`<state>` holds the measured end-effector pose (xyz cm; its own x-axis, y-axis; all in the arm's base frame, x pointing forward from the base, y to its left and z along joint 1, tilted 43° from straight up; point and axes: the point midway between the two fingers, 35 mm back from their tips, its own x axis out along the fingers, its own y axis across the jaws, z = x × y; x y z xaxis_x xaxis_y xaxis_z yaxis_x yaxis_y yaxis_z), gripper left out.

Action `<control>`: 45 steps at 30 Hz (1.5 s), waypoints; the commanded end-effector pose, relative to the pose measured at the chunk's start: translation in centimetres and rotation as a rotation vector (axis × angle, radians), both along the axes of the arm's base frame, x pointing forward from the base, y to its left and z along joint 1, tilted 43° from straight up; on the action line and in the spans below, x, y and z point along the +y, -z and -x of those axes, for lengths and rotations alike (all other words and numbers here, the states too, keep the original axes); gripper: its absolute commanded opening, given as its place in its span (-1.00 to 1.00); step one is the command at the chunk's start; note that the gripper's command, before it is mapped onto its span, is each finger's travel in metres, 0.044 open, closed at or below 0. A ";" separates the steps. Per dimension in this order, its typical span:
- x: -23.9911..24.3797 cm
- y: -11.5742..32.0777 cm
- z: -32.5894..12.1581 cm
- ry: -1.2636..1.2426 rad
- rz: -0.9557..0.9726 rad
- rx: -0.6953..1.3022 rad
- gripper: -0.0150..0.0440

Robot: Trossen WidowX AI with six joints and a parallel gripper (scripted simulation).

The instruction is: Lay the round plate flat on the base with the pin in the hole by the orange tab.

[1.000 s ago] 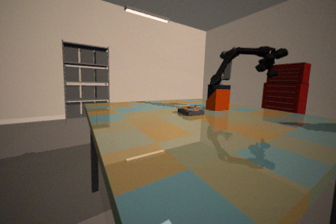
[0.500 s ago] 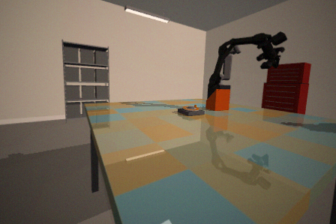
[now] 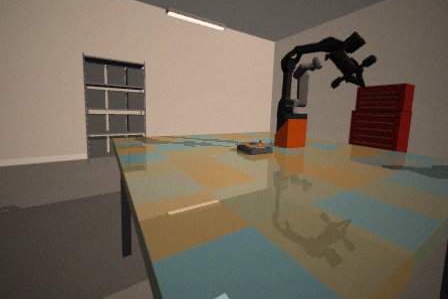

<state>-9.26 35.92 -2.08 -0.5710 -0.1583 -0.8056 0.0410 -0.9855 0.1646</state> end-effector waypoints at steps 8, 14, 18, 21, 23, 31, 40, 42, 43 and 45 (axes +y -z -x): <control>-4.4 2.5 -14.4 0.761 0.386 -0.398 -0.49; -9.1 3.2 -21.1 1.202 0.580 -0.598 -0.49; -12.2 3.4 -24.2 1.448 0.681 -0.707 -0.49; -15.3 3.4 -26.6 1.674 0.767 -0.808 -0.49; -17.3 3.4 -27.8 1.806 0.814 -0.868 -0.49; -25.4 2.6 -31.2 2.325 0.961 -1.119 -0.49; -33.8 1.2 -32.3 2.831 1.020 -1.414 -0.49; -34.0 1.1 -32.3 2.839 1.020 -1.419 -0.49; -34.0 1.1 -32.3 2.839 1.020 -1.419 -0.49; -34.0 1.1 -32.3 2.839 1.020 -1.419 -0.49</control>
